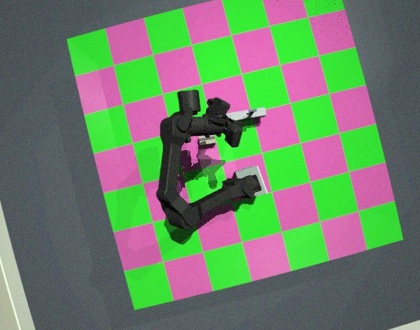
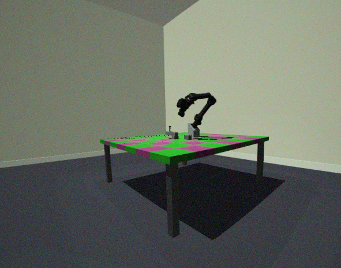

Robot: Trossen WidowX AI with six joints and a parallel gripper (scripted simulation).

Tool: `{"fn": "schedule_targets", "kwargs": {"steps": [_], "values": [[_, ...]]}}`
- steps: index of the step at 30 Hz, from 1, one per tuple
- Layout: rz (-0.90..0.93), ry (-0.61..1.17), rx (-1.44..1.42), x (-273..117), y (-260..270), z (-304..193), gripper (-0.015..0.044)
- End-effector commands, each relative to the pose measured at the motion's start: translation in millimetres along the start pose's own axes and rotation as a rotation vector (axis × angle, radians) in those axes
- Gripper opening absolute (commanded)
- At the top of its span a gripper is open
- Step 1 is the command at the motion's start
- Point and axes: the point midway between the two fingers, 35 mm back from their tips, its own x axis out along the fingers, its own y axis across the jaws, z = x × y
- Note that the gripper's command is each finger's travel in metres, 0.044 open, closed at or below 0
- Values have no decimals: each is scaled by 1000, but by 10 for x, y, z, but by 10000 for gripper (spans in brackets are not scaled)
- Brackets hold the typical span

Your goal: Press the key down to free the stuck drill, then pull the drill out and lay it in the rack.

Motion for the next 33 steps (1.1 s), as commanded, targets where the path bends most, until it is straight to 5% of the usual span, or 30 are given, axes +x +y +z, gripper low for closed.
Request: {"fn": "schedule_targets", "kwargs": {"steps": [1, 13, 33], "values": [[324, 310, -336, 560, 373, 117, 0], [1026, 340, -606, 1297, 733, 326, 0], [1051, 332, -609, 1360, 798, 290, 0]]}}
